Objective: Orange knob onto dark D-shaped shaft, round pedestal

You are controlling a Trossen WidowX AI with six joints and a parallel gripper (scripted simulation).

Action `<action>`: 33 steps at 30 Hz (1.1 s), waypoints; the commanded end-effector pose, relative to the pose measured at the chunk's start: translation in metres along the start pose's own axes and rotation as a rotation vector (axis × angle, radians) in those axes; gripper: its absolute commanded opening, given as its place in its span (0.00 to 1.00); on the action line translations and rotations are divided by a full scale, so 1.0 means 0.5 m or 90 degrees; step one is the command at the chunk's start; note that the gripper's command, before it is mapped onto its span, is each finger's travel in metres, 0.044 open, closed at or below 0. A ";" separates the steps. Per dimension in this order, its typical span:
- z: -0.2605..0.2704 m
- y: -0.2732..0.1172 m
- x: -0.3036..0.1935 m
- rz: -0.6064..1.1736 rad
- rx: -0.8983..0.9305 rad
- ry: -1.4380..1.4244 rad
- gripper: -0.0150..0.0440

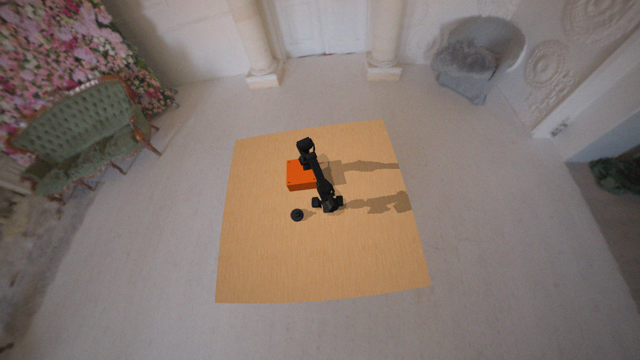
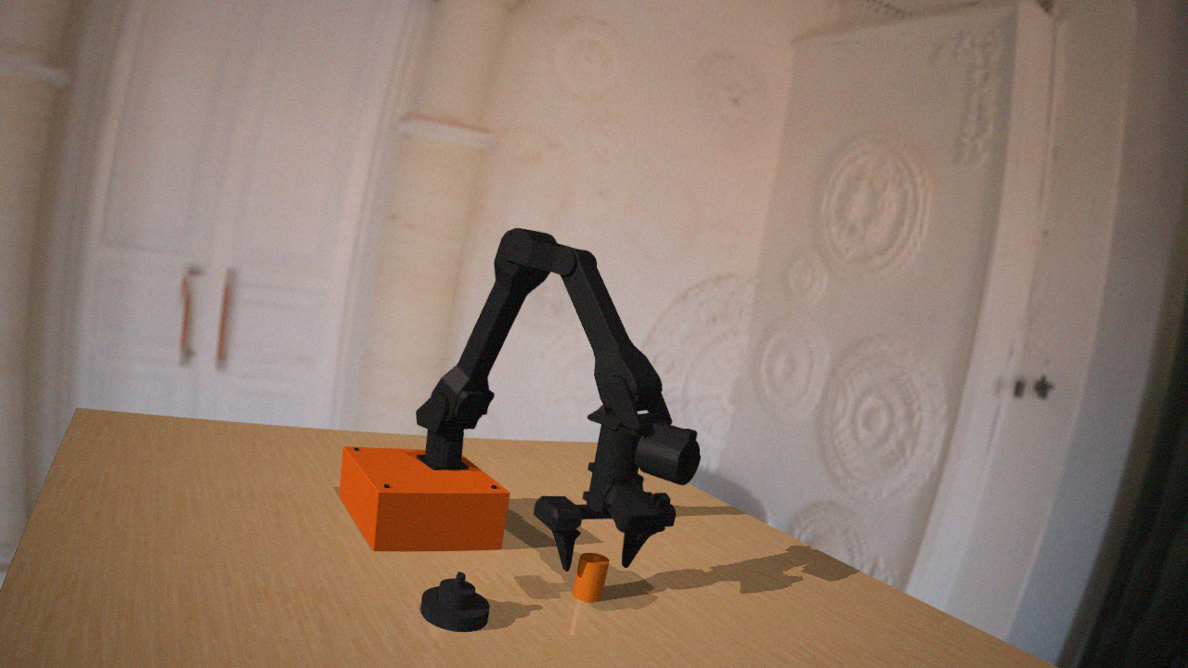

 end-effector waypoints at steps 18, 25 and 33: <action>-0.006 0.073 -0.005 0.004 -0.007 0.003 1.00; -0.006 0.075 -0.005 0.004 -0.007 0.003 0.78; -0.006 0.075 -0.005 0.004 -0.007 0.003 0.52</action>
Point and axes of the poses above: the point midway between the two fingers, 35 mm back from their tips, its own y axis out along the fingers, its own z axis across the jaws, x = y × z, the point moved 9 cm from there along -y, back along the fingers, and after that the axes turned 14 degrees about y, right-handed, at the moved point
